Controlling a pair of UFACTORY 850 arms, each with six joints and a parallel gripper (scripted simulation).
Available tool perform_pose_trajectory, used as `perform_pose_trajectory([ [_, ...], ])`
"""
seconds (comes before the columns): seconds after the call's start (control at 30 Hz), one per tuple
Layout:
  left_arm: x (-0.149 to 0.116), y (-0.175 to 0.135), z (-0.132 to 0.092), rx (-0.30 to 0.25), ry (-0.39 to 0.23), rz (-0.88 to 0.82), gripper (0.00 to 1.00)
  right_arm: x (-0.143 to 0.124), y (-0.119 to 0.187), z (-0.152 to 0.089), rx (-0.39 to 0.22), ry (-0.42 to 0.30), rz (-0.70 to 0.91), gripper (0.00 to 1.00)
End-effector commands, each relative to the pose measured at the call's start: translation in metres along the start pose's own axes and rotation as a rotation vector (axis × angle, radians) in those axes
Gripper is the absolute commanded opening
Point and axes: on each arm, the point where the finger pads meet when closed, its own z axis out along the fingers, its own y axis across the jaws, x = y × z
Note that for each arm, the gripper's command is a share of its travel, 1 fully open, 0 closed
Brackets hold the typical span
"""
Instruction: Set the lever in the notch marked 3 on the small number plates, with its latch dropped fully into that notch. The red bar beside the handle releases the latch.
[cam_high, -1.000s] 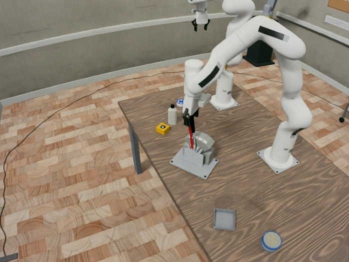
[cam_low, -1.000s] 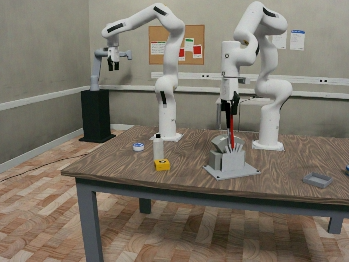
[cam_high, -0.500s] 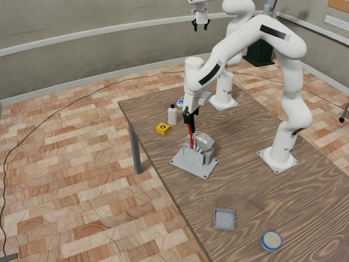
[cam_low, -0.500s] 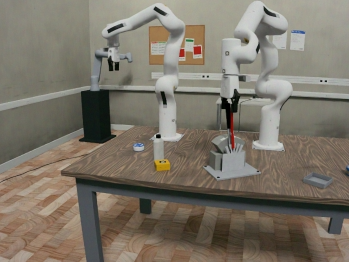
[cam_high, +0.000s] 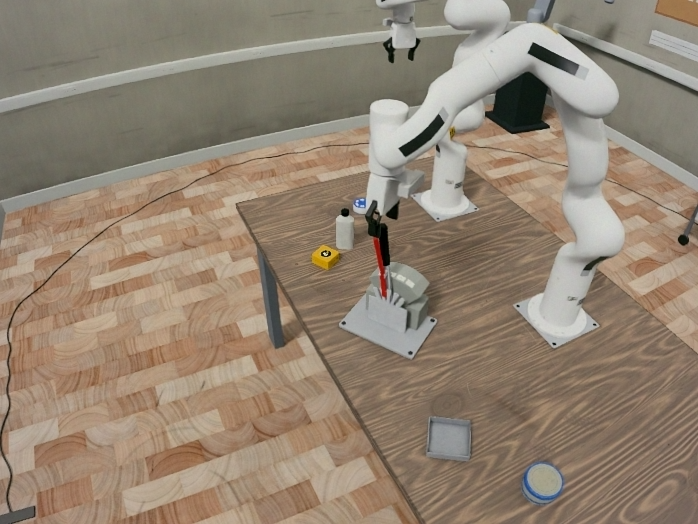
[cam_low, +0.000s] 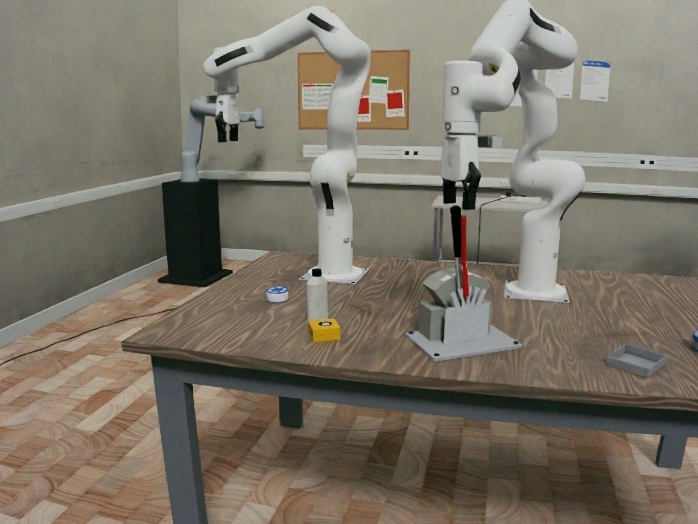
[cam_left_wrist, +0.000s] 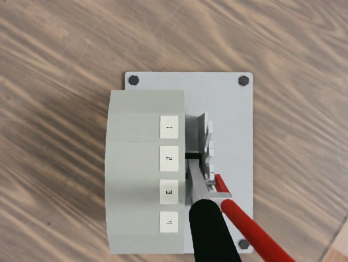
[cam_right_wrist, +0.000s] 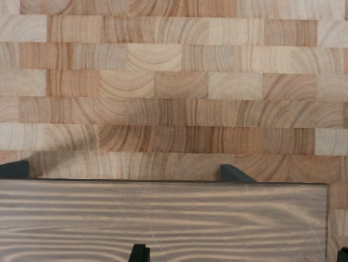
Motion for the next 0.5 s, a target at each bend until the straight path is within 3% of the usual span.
perform_pose_trajectory([
  [0.0, -0.001, 0.000, -0.012, -0.001, -0.002, 0.000, 1.00, 0.000, 0.000, -0.001, 0.000, 0.002, 0.000, 1.00],
  [0.47, 0.000, 0.000, -0.025, -0.001, -0.002, 0.000, 1.00, 0.000, 0.000, -0.001, 0.000, 0.002, 0.000, 1.00],
])
